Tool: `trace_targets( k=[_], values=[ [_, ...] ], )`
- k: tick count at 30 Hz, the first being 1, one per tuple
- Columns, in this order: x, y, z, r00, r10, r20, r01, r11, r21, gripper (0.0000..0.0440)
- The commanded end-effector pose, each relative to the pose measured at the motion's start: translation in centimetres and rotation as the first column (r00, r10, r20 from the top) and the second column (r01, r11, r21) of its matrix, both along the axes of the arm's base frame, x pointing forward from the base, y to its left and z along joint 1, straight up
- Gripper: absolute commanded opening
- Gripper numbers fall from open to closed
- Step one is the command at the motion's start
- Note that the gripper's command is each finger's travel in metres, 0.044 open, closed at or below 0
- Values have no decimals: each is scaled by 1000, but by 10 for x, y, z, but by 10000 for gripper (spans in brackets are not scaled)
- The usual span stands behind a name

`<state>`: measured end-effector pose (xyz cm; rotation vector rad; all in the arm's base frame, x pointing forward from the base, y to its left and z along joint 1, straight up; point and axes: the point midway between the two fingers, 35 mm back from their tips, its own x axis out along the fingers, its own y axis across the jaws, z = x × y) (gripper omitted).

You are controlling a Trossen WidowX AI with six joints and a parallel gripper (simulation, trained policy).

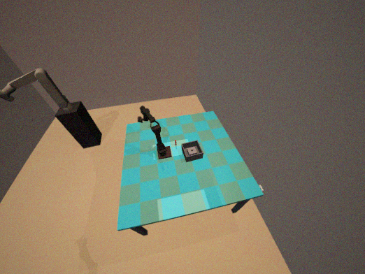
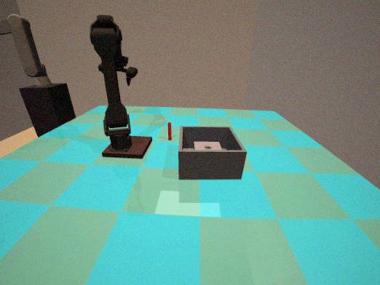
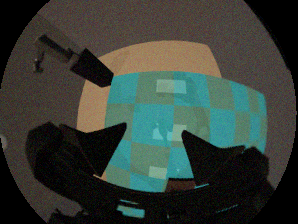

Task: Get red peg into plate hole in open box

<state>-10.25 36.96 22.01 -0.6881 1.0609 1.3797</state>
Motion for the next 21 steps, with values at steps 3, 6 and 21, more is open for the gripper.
trace_targets(
  k=[3,6,21],
  values=[
    [40,-11,-6,982,-185,-36,182,981,-61,440],
    [60,-18,-10,958,-282,-46,277,956,-94,440],
    [148,-66,-30,699,-713,-51,682,687,-253,440]
  ],
)
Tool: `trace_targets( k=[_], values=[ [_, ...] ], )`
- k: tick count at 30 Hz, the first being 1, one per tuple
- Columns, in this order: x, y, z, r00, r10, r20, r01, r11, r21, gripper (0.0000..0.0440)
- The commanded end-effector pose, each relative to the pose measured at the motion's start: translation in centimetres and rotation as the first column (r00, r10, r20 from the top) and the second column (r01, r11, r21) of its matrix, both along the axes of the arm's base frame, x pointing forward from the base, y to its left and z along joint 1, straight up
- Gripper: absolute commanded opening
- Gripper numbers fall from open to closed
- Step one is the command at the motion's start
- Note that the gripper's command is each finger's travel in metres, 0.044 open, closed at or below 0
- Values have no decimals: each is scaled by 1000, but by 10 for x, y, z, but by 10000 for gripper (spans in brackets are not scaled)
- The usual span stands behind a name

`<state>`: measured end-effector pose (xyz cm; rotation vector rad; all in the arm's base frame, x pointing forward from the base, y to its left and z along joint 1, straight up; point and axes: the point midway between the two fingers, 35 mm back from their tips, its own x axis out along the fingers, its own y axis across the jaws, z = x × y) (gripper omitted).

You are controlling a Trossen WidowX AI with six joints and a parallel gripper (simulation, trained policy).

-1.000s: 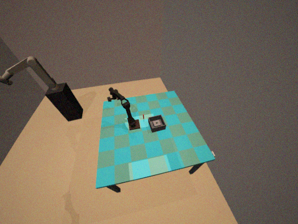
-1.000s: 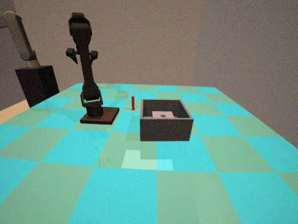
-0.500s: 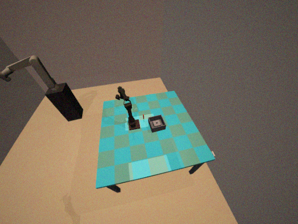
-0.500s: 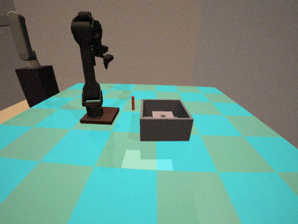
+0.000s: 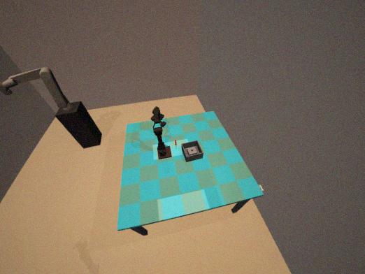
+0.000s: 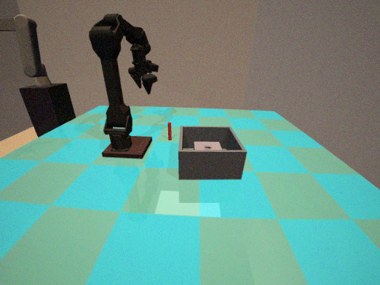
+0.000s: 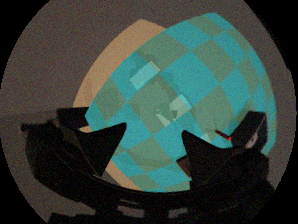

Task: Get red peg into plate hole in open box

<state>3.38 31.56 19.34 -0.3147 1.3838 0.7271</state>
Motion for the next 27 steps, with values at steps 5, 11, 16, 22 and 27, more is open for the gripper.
trace_targets(
  k=[5,11,16,22,27],
  values=[
    [36,-32,-10,966,-254,-41,251,966,-70,440],
    [60,-57,-18,894,-445,-56,435,891,-126,440],
    [77,-78,-25,805,-590,-59,574,800,-172,440],
    [95,-105,-36,668,-742,-52,716,660,-225,440],
    [107,-128,-48,533,-845,-34,810,522,-268,440]
  ],
)
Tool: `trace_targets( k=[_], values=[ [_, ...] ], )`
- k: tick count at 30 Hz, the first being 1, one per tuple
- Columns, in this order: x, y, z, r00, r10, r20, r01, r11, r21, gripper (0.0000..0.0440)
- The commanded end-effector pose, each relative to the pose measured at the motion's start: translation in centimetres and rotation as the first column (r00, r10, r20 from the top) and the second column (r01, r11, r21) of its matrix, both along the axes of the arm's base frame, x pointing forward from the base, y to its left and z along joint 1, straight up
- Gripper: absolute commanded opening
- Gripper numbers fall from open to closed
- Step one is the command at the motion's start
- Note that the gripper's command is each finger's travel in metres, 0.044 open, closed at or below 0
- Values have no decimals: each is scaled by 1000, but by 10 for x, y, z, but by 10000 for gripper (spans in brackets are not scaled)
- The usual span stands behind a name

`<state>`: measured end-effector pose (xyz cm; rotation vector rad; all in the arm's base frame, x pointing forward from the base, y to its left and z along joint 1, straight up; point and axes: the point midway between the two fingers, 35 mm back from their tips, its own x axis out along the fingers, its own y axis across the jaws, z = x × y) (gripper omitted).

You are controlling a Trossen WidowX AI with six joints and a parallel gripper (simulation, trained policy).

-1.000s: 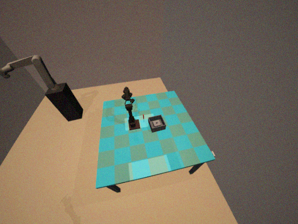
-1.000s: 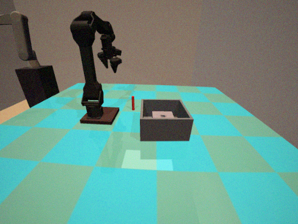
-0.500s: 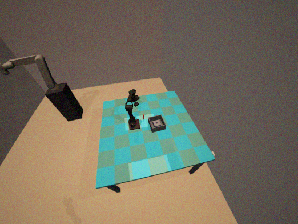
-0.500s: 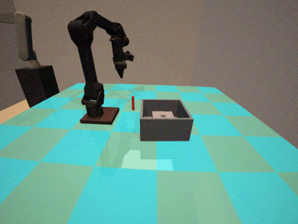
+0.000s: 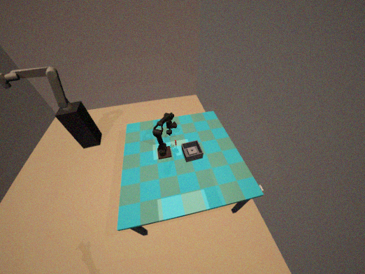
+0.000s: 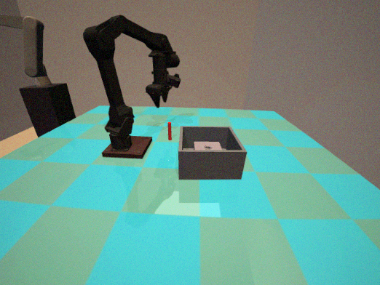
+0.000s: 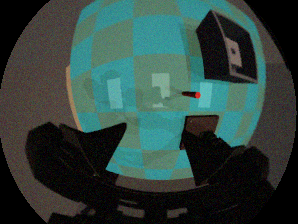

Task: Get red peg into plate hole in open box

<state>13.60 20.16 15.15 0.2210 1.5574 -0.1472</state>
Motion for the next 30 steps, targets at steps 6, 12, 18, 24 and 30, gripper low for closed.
trace_targets(
  k=[6,12,18,24,30],
  values=[
    [15,-39,-22,962,-271,-21,268,961,-73,440],
    [23,-58,-40,918,-396,-12,392,913,-109,440],
    [30,-70,-62,885,-465,10,462,877,-130,439],
    [36,-78,-88,869,-492,43,493,859,-137,434],
    [40,-84,-108,868,-492,67,497,855,-147,393]
  ],
)
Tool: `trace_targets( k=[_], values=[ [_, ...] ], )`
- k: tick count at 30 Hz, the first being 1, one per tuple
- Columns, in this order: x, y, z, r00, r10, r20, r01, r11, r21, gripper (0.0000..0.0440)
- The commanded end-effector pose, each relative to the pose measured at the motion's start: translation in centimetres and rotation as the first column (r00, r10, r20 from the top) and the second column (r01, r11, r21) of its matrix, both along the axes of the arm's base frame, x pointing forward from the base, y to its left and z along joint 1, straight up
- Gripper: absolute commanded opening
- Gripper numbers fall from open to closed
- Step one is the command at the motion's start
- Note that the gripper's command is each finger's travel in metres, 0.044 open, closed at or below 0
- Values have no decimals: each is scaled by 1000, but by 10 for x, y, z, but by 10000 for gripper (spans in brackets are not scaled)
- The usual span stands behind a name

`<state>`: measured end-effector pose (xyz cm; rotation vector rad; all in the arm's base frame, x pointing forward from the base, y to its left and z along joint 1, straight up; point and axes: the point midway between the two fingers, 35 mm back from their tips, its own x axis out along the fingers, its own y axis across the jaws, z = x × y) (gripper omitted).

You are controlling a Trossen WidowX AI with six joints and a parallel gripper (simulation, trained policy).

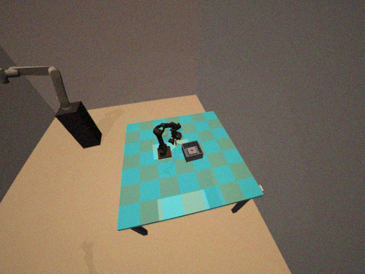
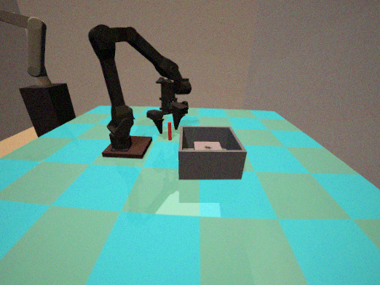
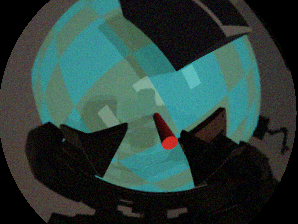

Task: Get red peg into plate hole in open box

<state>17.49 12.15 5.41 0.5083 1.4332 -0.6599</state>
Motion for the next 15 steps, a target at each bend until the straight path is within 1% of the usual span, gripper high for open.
trace_targets(
  k=[1,6,12,15],
  values=[
    [1,-5,-14,1000,0,0,0,1000,-22,369],
    [2,-8,-26,1000,-5,-12,4,999,-37,238],
    [3,-12,-30,999,-24,-29,22,998,-56,80],
    [3,-14,-31,999,-31,-40,28,997,-72,13]
  ],
)
